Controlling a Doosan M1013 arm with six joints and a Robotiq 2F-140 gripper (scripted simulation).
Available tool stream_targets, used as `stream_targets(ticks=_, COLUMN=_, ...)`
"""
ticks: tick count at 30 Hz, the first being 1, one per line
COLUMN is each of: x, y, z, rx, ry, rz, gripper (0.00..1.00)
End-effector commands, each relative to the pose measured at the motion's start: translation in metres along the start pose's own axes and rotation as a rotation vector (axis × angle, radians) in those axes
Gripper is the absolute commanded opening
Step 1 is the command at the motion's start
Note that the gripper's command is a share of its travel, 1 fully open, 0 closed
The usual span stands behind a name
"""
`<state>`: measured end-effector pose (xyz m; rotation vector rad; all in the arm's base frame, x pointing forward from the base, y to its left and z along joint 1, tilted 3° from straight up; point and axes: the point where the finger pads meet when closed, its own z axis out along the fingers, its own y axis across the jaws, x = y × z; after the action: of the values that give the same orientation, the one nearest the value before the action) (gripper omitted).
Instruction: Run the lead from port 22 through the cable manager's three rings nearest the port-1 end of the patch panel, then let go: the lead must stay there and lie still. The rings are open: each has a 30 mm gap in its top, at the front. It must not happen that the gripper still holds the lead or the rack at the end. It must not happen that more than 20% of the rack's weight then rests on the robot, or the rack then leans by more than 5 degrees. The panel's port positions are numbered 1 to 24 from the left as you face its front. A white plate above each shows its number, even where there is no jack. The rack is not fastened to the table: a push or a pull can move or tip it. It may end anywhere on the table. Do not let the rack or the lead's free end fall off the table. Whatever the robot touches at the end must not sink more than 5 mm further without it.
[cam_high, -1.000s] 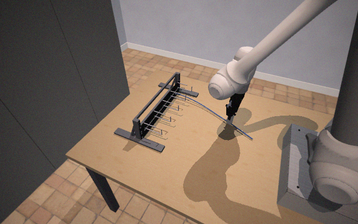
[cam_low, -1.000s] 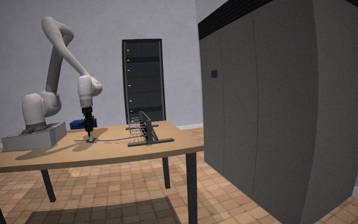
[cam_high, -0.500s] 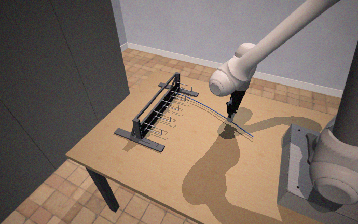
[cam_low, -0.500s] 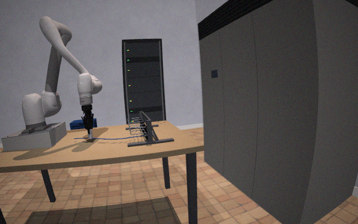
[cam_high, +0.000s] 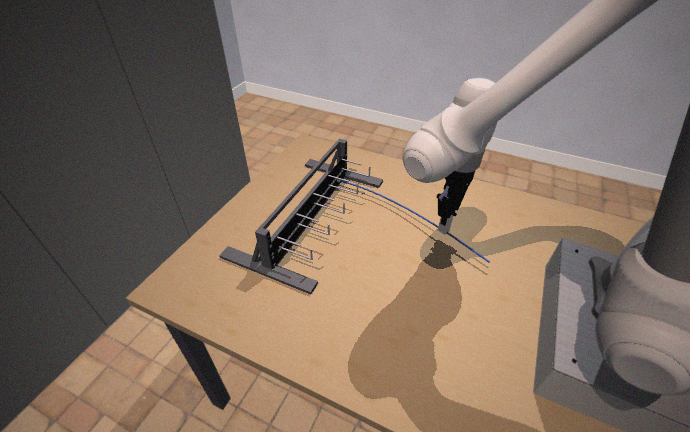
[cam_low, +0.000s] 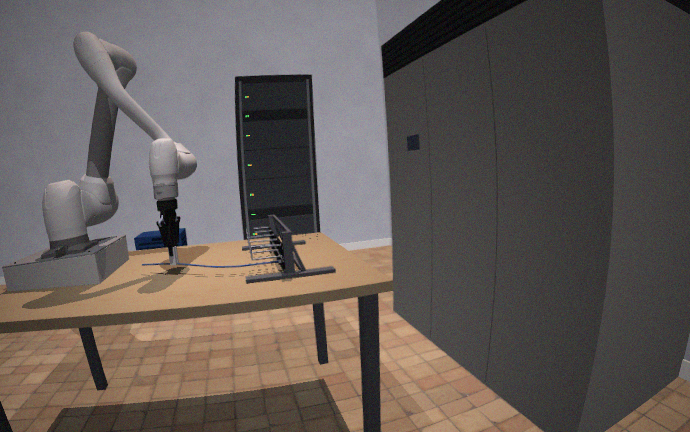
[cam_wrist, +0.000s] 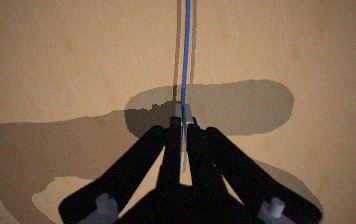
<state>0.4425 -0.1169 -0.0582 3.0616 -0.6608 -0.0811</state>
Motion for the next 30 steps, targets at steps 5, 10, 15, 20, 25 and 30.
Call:
stream_targets(ticks=5, x=0.000, y=0.000, z=-0.001, rx=0.000, ry=0.000, rz=0.000, gripper=0.00)
stream_targets(ticks=10, x=0.000, y=0.000, z=-0.002, rx=0.000, ry=0.000, rz=0.000, gripper=0.00)
stream_targets(ticks=15, x=0.013, y=-0.020, z=-0.009, rx=0.000, ry=0.000, rz=0.074, gripper=0.00)
stream_targets(ticks=20, x=0.034, y=-0.056, z=-0.024, rx=0.000, ry=0.000, rz=0.205, gripper=0.00)
stream_targets(ticks=25, x=0.057, y=-0.096, z=-0.039, rx=0.001, ry=0.000, rz=0.349, gripper=0.00)
stream_targets(ticks=30, x=0.079, y=-0.134, z=-0.054, rx=0.001, ry=0.000, rz=0.485, gripper=0.00)
